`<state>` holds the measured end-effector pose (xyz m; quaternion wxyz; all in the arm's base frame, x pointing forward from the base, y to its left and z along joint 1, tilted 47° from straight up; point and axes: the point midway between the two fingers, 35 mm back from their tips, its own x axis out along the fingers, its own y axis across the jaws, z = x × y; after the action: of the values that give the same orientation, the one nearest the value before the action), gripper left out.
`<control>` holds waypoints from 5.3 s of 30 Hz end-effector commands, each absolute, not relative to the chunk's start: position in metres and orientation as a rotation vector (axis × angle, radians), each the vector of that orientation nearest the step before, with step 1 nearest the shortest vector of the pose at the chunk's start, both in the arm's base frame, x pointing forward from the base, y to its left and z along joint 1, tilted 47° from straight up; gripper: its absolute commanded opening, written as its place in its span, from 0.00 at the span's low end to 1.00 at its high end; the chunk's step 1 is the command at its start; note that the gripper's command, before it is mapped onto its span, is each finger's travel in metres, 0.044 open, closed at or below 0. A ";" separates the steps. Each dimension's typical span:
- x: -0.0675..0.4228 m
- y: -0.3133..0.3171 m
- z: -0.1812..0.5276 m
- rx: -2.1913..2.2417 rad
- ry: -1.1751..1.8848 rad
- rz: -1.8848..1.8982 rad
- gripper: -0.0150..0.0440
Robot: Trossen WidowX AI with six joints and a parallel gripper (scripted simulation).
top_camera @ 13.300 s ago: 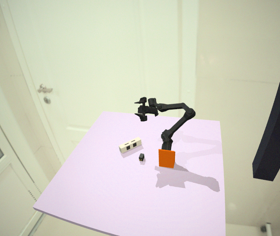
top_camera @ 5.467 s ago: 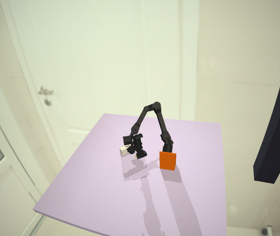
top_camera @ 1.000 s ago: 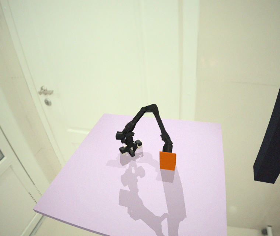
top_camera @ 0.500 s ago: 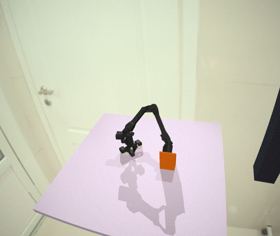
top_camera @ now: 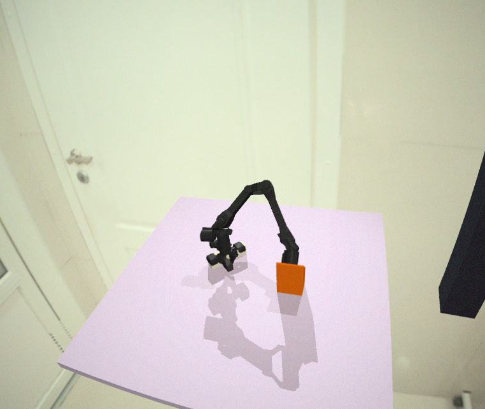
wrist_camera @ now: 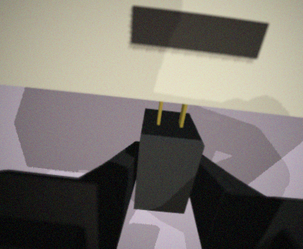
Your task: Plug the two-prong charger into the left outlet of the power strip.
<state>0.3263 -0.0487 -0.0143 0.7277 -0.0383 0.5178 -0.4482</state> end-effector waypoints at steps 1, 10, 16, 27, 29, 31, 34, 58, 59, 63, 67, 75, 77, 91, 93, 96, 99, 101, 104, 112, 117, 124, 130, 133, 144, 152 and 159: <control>0.327 -0.049 -0.013 -0.093 1.139 -0.987 0.25; 0.328 -0.050 -0.012 -0.093 1.139 -0.987 0.25; 0.329 -0.050 -0.012 -0.093 1.139 -0.987 0.25; 0.330 -0.050 -0.011 -0.093 1.139 -0.987 0.25; 0.330 -0.051 -0.011 -0.093 1.139 -0.987 0.25; 0.331 -0.051 -0.011 -0.093 1.139 -0.987 0.25; 0.331 -0.051 -0.010 -0.093 1.139 -0.987 0.25; 0.333 -0.052 -0.009 -0.093 1.139 -0.987 0.25; 0.334 -0.052 -0.009 -0.093 1.139 -0.987 0.25; 0.334 -0.052 -0.008 -0.093 1.139 -0.987 0.25; 0.335 -0.053 -0.008 -0.093 1.139 -0.987 0.25; 0.337 -0.054 -0.007 -0.093 1.139 -0.987 0.25; 0.337 -0.054 -0.007 -0.093 1.139 -0.987 0.25; 0.339 -0.055 -0.005 -0.093 1.139 -0.987 0.25; 0.340 -0.055 -0.005 -0.093 1.139 -0.987 0.25; 0.340 -0.055 -0.005 -0.093 1.139 -0.987 0.25; 0.341 -0.056 -0.004 -0.093 1.138 -0.987 0.25; 0.341 -0.056 -0.004 -0.093 1.138 -0.987 0.25; 0.342 -0.056 -0.003 -0.093 1.138 -0.987 0.25; 0.345 -0.057 -0.002 -0.093 1.138 -0.987 0.25; 0.346 -0.058 -0.001 -0.093 1.138 -0.987 0.25; 0.349 -0.059 0.001 -0.093 1.138 -0.987 0.25; 0.350 -0.061 0.001 -0.093 1.138 -0.987 0.25; 0.351 -0.061 0.002 -0.093 1.138 -0.987 0.25; 0.355 -0.064 0.003 -0.093 1.138 -0.988 0.25; 0.356 -0.065 0.003 -0.093 1.137 -0.988 0.25; 0.355 -0.065 0.002 -0.093 1.137 -0.988 0.25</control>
<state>0.3442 -0.0578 -0.0027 0.7205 -0.0511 0.5338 -0.4397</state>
